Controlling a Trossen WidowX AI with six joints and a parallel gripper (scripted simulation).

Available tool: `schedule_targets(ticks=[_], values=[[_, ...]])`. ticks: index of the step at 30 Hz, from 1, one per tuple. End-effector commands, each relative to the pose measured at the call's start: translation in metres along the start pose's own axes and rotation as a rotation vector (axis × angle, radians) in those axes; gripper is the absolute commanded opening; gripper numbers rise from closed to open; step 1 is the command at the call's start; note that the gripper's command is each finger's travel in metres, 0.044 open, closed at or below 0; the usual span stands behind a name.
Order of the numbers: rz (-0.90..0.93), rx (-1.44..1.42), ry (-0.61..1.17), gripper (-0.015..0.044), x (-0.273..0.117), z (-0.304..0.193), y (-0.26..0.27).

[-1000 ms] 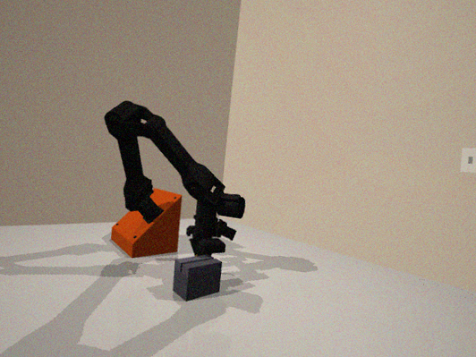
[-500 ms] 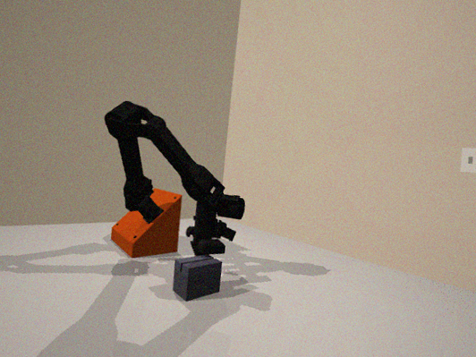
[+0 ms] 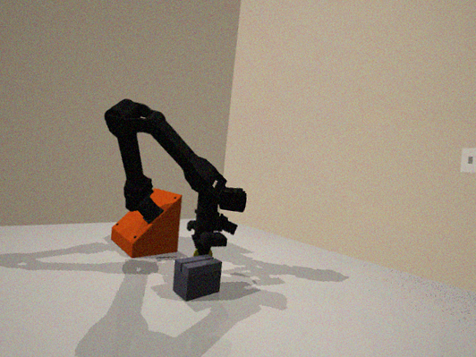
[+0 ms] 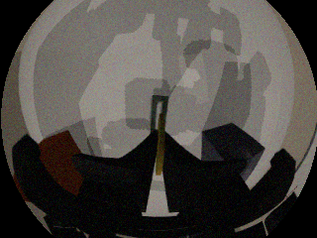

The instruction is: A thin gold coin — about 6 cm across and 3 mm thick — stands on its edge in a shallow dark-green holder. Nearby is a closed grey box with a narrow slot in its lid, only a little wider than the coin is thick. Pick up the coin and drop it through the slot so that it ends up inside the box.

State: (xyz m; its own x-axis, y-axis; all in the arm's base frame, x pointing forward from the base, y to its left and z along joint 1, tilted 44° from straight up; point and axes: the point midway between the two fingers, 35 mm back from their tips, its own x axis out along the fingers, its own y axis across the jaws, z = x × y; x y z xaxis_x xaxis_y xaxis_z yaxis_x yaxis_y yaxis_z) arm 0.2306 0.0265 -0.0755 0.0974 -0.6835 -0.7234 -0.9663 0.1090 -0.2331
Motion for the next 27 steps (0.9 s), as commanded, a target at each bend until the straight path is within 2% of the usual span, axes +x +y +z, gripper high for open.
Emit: schedule_targets(ticks=[1, 27], values=[[0.000, 0.005, -0.008, 0.0000, -0.012, 0.002, -0.002], [0.001, 0.006, -0.005, 0.0000, -0.076, -0.001, 0.001]])
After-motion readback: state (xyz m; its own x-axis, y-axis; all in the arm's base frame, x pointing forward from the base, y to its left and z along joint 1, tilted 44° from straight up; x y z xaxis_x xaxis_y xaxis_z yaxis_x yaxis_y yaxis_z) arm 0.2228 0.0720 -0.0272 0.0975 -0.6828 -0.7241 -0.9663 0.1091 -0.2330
